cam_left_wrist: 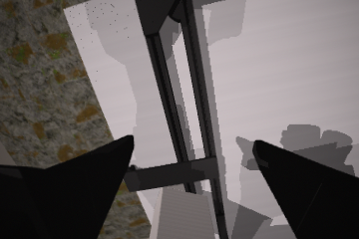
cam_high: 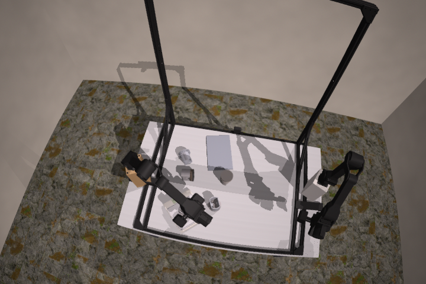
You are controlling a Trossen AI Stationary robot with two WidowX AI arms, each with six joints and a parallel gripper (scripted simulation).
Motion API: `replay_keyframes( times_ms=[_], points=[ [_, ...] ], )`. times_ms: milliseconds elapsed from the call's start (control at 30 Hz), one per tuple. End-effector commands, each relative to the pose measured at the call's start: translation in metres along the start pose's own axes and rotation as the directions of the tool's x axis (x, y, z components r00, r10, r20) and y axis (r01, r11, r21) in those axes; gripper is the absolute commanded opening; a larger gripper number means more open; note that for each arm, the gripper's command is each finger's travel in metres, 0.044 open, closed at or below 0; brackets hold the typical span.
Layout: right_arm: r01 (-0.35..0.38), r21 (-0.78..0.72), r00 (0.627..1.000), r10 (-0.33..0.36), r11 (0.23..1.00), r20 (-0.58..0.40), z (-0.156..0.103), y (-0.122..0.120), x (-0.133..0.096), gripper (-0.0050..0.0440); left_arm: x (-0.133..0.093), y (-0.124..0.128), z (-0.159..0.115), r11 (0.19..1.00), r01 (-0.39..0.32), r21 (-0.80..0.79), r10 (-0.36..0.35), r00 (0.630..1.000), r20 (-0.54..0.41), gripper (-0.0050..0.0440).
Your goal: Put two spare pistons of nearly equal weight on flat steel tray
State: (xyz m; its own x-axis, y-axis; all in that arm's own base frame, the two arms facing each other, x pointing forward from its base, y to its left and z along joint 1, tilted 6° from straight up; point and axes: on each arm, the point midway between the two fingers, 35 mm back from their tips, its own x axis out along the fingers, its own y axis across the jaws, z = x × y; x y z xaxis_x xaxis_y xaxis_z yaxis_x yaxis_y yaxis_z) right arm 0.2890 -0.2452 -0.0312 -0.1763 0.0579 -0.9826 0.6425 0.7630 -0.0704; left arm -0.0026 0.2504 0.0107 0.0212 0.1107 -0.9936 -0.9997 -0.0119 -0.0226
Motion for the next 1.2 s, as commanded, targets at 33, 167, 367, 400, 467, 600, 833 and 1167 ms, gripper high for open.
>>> replay_keyframes(
  times_ms=[33, 167, 367, 400, 467, 600, 833, 1167],
  points=[
    [-0.002, -0.002, 1.000, 0.002, 1.000, -0.020, -0.003, 0.001, 0.015, 0.0378, 0.000, 0.000, 0.000, 1.000, 0.003, 0.004, -0.003, 1.000, -0.001, 0.0440],
    [-0.002, -0.002, 1.000, 0.002, 1.000, -0.020, -0.003, 0.001, 0.021, 0.0378, 0.000, 0.000, 0.000, 1.000, 0.003, 0.004, -0.003, 1.000, -0.001, 0.0440],
    [-0.002, -0.002, 1.000, 0.002, 1.000, -0.020, -0.004, 0.001, 0.028, 0.0378, 0.000, 0.000, 0.000, 1.000, 0.003, 0.004, -0.003, 1.000, -0.001, 0.0440],
    [-0.002, -0.002, 1.000, 0.002, 1.000, -0.020, -0.004, 0.001, 0.030, 0.0378, 0.000, 0.000, 0.000, 1.000, 0.003, 0.004, -0.003, 1.000, -0.001, 0.0440],
    [-0.002, -0.002, 1.000, 0.002, 1.000, -0.020, -0.004, 0.001, 0.033, 0.0378, 0.000, 0.000, 0.000, 1.000, 0.003, 0.004, -0.003, 1.000, -0.001, 0.0440],
    [-0.002, -0.002, 1.000, 0.002, 1.000, -0.020, -0.004, 0.001, 0.040, 0.0378, 0.000, 0.000, 0.000, 1.000, 0.003, 0.004, -0.003, 1.000, -0.001, 0.0440],
    [-0.003, -0.003, 1.000, 0.002, 1.000, -0.021, -0.005, 0.001, 0.046, 0.0158, 0.000, 0.000, 0.000, 1.000, 0.003, 0.004, -0.003, 1.000, -0.001, 0.0440],
    [-0.003, -0.003, 1.000, 0.002, 1.000, -0.021, -0.005, 0.001, 0.046, 0.0158, 0.000, 0.000, 0.000, 1.000, 0.003, 0.004, -0.003, 1.000, -0.001, 0.0440]
  ],
)
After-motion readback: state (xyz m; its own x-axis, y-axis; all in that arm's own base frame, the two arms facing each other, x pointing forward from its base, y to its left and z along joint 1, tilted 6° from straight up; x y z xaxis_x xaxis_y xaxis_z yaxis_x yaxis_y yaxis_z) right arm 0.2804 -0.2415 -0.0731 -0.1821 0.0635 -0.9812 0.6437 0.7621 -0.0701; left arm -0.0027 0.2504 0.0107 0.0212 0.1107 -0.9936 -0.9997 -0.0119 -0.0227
